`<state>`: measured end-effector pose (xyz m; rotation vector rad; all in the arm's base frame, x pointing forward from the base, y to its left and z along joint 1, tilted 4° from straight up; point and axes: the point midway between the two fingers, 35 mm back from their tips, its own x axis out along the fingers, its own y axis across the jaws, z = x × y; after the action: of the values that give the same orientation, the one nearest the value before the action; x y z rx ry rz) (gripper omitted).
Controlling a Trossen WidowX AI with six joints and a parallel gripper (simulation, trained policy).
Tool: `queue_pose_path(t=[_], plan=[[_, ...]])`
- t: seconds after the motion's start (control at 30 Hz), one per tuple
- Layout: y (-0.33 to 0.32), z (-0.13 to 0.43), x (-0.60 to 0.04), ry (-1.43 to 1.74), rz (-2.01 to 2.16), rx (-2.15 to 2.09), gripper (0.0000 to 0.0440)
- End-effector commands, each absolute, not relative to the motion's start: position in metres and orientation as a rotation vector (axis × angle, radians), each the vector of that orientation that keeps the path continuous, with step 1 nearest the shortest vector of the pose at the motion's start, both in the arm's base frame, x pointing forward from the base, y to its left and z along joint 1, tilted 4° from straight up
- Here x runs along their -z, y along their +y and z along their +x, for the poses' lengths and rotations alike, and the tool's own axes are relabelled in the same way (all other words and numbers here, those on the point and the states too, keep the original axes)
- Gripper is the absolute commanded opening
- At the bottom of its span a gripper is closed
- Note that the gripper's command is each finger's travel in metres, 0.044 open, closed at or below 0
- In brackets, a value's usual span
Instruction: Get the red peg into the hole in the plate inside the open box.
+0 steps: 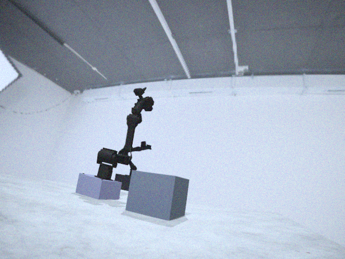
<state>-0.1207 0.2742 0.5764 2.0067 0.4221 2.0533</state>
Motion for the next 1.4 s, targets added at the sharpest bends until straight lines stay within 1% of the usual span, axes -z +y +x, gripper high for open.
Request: queue_pose_path(t=[0.0,0.07,0.23,0.7,1.37], plan=[[0.270,-0.120,-0.579,0.404,2.019,-2.063,0.0419],[0.258,-0.119,-0.585,0.378,2.064,-2.084,0.0440],[0.220,-0.114,-0.601,0.370,2.223,-2.150,0.0440],[0.124,-0.089,-0.625,0.533,2.683,-2.317,0.0440],[0.020,-0.014,-0.614,0.802,3.403,-2.420,0.0440]])
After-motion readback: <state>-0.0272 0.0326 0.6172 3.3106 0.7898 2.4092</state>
